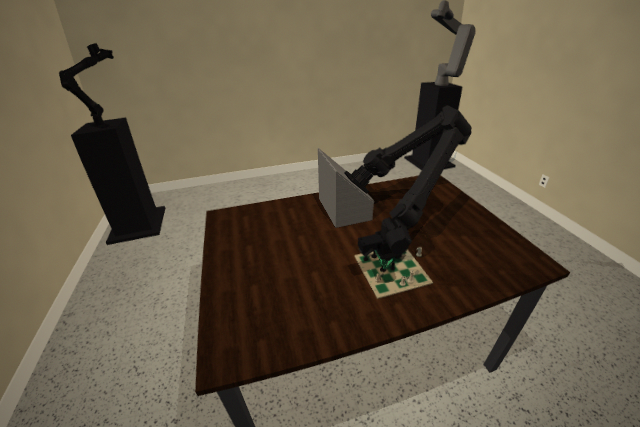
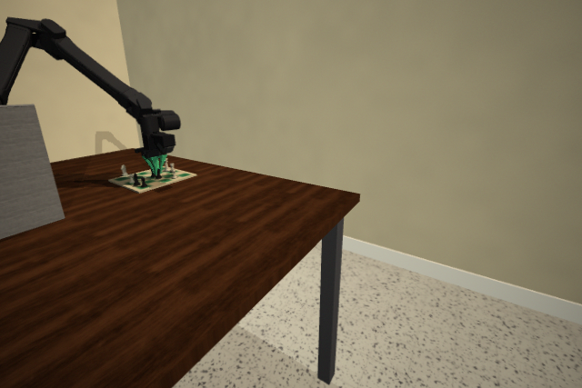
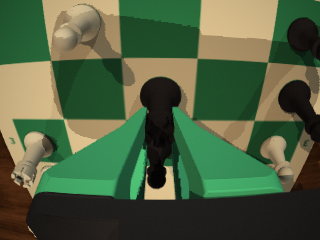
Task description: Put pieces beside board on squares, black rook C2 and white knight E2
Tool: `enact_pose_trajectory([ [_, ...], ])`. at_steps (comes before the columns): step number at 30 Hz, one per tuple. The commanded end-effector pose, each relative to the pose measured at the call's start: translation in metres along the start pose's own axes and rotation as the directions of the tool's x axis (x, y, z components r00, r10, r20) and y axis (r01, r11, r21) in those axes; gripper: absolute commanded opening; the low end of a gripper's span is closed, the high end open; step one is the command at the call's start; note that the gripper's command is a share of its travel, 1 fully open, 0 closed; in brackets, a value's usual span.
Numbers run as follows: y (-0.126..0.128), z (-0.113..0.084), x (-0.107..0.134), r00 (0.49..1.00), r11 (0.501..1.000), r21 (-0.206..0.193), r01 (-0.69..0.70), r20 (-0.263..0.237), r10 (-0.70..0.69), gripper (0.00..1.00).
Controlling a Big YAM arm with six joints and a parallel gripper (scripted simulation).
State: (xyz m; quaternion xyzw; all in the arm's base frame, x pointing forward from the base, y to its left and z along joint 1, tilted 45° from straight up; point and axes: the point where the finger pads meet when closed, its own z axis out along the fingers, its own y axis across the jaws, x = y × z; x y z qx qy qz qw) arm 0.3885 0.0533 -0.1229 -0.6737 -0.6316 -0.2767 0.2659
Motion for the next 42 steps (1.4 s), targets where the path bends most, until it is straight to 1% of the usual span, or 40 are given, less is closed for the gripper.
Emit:
enact_pose_trajectory([
  [1,-0.0064,0.0015,-0.0051,1.000,1.000,0.008,-0.009,-0.004,0.009,0.00],
  [42,-0.0007,-0.0008,-0.0060,1.000,1.000,0.003,-0.006,-0.004,0.006,0.00],
])
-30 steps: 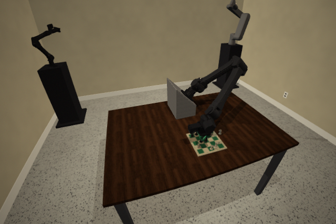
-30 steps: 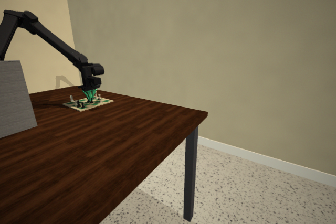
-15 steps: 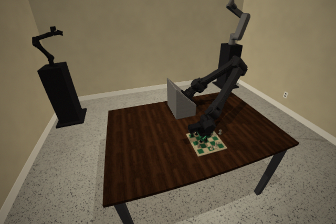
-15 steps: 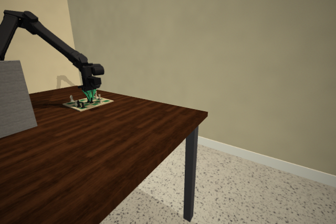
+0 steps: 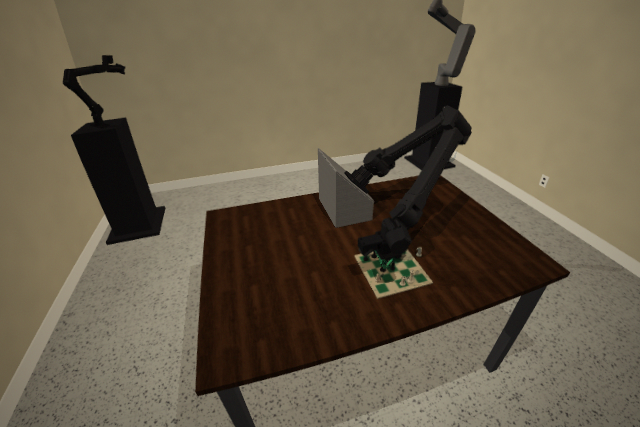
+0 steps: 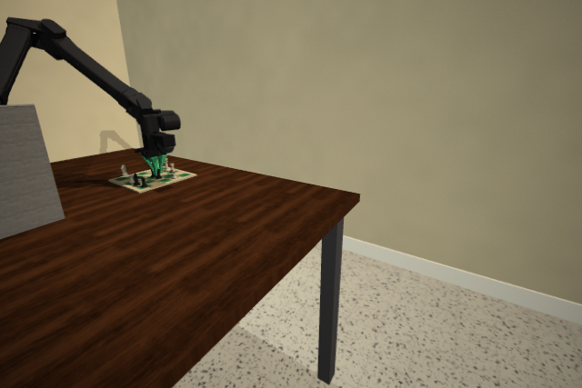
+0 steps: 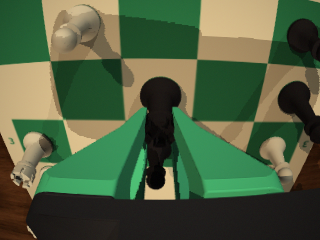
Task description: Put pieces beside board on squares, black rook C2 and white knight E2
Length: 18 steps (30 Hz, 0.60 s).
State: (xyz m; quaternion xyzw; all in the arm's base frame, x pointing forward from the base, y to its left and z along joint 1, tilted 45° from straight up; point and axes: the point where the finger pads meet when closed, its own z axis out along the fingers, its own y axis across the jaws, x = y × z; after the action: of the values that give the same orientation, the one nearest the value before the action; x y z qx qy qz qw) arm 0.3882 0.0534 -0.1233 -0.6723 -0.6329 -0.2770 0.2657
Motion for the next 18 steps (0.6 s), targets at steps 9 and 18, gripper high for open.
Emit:
enact_pose_trajectory([
  [9,0.0042,-0.0022,-0.0061,1.000,1.000,-0.005,-0.004,-0.003,0.004,0.00],
  [18,0.0044,-0.0023,-0.0061,1.000,1.000,-0.005,-0.004,-0.003,0.004,0.00],
])
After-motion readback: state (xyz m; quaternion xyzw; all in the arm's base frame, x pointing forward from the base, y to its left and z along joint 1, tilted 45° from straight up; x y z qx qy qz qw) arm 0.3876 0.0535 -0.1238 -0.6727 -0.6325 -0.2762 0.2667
